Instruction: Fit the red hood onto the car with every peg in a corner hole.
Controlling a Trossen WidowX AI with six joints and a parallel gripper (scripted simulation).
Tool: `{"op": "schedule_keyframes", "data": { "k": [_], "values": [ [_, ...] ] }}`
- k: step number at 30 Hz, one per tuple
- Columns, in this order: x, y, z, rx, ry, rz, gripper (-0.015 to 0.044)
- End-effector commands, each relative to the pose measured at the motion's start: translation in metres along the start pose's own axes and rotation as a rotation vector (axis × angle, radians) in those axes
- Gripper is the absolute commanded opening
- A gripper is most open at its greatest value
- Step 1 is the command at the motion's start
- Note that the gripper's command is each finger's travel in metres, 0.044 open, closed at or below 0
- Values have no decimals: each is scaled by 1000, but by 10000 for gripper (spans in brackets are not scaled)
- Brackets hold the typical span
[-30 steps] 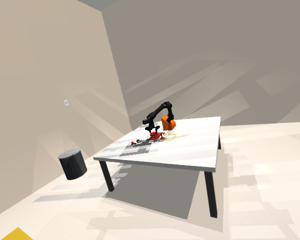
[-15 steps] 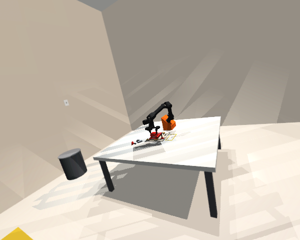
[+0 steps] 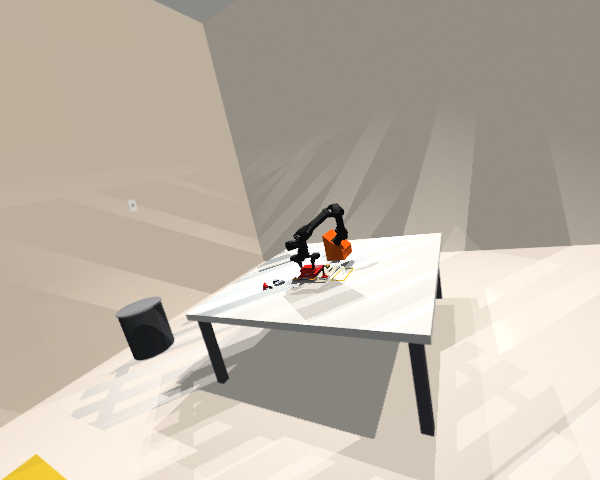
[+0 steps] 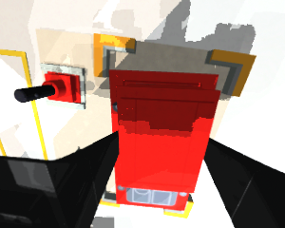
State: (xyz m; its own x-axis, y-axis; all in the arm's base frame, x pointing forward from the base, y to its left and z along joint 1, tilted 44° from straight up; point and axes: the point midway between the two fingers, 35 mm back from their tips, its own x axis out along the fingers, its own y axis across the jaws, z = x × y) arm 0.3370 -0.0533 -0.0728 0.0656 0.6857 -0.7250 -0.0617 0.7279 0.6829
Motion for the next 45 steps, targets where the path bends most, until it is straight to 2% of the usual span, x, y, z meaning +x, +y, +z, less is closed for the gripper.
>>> {"op": "schedule_keyframes", "data": {
  "k": [1, 45],
  "values": [
    [3, 0, -1, 8, 0, 5, 0],
    [1, 0, -1, 6, -1, 2, 0]
  ]
}}
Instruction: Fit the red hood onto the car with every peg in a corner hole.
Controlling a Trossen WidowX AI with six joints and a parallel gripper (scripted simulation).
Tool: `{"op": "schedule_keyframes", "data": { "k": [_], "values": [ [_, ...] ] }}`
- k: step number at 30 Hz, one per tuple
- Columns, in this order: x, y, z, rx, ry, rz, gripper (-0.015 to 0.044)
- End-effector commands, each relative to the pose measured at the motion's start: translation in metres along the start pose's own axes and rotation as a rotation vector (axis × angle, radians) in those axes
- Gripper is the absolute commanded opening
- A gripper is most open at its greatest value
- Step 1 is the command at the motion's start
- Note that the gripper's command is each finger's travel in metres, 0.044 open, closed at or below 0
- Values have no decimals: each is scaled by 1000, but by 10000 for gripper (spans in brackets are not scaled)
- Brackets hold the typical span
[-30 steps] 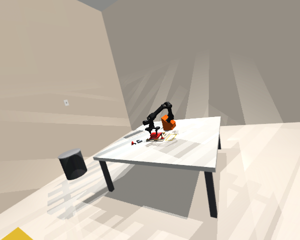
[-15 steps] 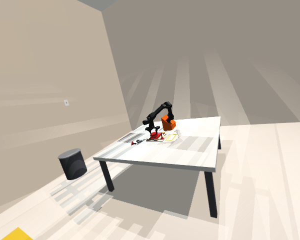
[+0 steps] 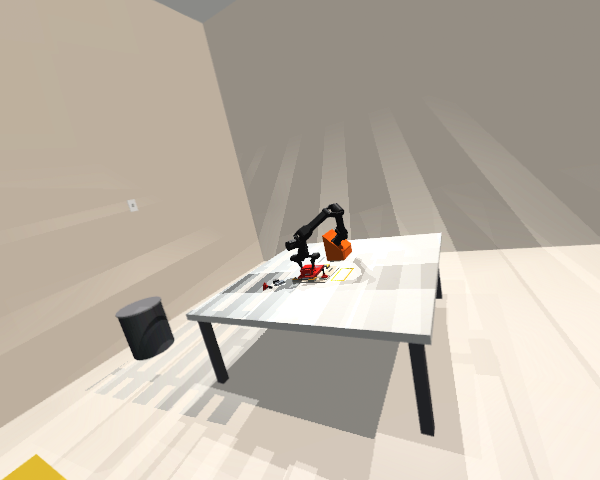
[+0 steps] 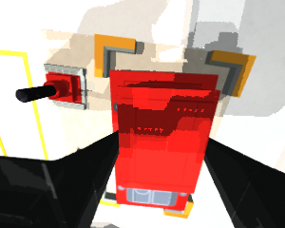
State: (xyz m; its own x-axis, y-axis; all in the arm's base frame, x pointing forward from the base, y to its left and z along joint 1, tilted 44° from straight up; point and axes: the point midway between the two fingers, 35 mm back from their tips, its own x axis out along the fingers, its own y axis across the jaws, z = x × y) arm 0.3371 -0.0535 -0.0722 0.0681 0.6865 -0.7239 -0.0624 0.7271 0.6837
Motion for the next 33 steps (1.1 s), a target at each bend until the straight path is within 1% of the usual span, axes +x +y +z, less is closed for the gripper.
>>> {"op": "schedule_keyframes", "data": {
  "k": [1, 11, 33],
  "values": [
    [2, 0, -1, 7, 1, 0, 0],
    [5, 0, -1, 8, 1, 0, 0],
    [-3, 0, -1, 6, 0, -1, 0]
  ]
}}
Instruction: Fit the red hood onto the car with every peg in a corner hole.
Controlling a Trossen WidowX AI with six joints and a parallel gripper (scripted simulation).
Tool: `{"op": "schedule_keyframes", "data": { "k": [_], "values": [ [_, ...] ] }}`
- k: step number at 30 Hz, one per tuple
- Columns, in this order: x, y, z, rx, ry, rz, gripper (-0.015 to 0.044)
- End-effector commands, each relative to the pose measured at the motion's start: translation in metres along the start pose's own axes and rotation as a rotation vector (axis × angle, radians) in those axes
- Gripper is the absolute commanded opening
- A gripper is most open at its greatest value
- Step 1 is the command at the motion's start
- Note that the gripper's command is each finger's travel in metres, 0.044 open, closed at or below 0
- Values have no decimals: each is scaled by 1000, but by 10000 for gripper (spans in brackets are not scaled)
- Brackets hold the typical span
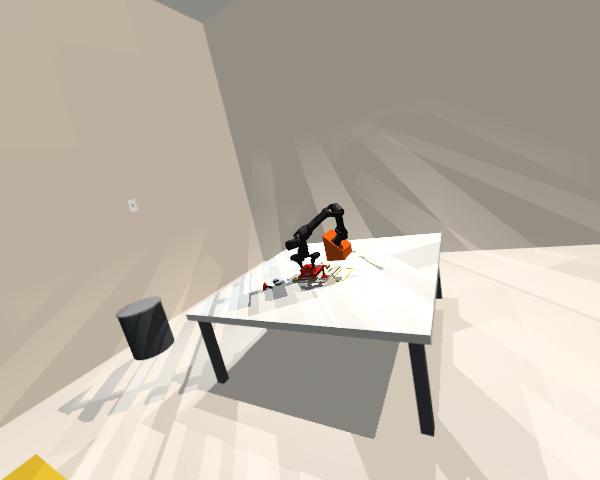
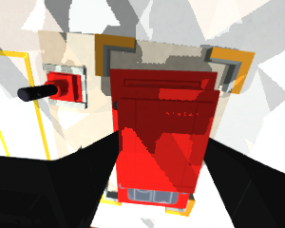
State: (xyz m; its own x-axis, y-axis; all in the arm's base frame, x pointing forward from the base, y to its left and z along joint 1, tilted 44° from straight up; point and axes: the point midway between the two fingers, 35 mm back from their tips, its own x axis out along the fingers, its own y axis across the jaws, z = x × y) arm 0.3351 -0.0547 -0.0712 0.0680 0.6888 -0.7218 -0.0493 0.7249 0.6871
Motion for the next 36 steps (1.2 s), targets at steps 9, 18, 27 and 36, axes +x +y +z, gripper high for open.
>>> {"op": "schedule_keyframes", "data": {
  "k": [9, 18, 27, 36],
  "values": [
    [-1, 0, 0, -6, -1, -5, 0],
    [0, 0, 0, -3, -3, -6, 0],
    [1, 0, -1, -2, -3, -6, 0],
    [1, 0, -1, -2, -3, -6, 0]
  ]
}}
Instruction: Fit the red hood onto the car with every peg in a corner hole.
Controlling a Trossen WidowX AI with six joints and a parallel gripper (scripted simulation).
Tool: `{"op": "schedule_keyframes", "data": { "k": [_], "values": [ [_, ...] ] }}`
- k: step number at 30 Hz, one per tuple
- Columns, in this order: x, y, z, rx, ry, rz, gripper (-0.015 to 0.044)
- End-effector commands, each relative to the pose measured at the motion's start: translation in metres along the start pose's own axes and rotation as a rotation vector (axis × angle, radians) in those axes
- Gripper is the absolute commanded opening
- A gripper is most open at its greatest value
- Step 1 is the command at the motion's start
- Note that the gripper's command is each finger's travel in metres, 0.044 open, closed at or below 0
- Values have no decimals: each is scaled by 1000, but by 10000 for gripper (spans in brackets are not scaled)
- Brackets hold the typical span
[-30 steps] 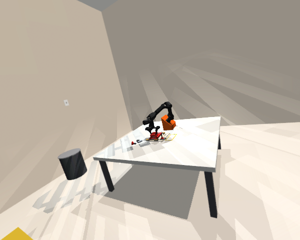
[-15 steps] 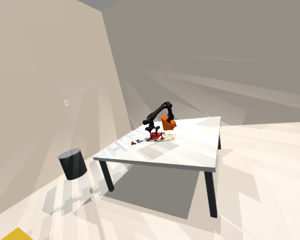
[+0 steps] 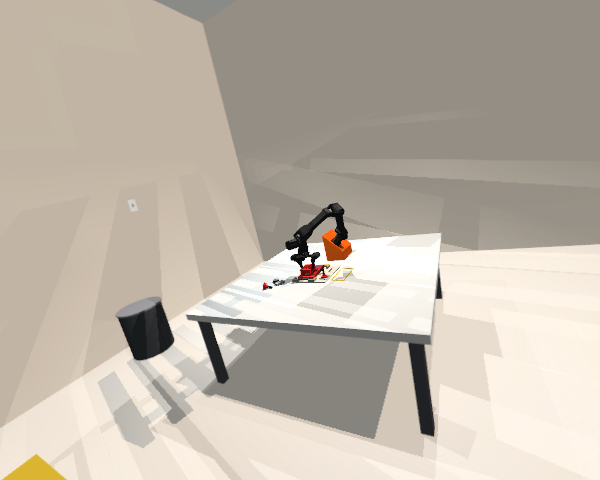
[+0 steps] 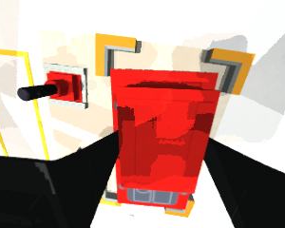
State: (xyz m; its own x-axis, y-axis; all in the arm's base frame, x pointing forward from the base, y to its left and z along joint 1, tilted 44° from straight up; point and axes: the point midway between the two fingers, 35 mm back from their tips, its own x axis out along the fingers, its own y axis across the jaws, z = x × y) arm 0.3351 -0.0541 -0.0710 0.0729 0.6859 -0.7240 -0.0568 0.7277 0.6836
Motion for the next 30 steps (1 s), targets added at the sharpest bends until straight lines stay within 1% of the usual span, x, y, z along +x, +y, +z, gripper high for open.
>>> {"op": "schedule_keyframes", "data": {
  "k": [1, 30],
  "values": [
    [0, 0, -1, 6, 1, -2, 0],
    [11, 0, -1, 5, 1, -1, 0]
  ]
}}
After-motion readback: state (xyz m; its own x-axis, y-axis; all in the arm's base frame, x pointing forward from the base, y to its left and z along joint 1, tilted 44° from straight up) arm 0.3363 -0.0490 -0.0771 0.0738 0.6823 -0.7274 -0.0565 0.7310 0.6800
